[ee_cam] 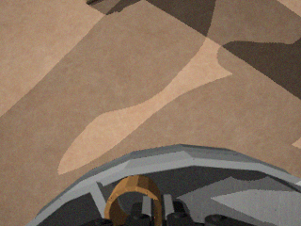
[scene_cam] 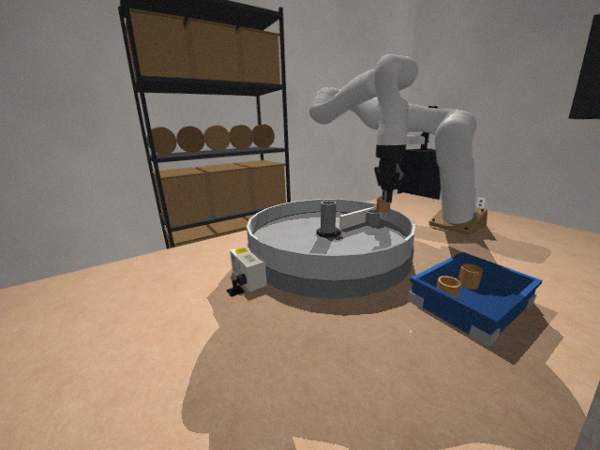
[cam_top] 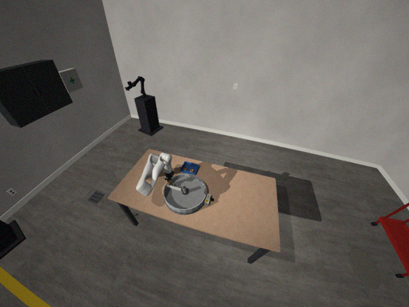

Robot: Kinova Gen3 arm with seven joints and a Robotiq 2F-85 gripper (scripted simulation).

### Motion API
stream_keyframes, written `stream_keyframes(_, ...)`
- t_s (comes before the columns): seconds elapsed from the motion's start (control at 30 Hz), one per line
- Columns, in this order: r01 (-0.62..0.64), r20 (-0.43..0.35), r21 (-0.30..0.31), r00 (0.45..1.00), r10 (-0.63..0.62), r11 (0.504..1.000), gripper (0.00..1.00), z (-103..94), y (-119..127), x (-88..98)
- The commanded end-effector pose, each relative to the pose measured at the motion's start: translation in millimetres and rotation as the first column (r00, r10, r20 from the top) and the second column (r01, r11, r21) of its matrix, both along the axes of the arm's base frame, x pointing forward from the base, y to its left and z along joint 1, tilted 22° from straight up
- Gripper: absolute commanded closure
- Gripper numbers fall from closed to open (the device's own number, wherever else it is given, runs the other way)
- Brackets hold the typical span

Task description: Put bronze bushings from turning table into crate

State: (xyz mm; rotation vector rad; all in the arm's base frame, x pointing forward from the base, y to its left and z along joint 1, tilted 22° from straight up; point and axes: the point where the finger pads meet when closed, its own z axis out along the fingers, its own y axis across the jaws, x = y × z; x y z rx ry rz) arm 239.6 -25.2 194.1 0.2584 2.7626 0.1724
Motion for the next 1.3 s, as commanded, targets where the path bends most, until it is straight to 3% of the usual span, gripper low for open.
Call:
stream_keyframes(0.0,0.004,0.003,-0.001,1.000,-0.004,1.000,1.00,4.6,-0.6,-0.6)
stream_keyframes(0.97,0.003,0.004,-0.001,1.000,-0.003,1.000,1.00,11.5,-1.3,-3.4)
stream_keyframes(1.13,0.003,0.004,-0.001,1.000,-0.003,1.000,1.00,28.8,-2.8,-10.2)
stream_keyframes(1.27,0.003,0.004,-0.001,1.000,-0.003,1.000,1.00,28.8,-2.8,-10.2)
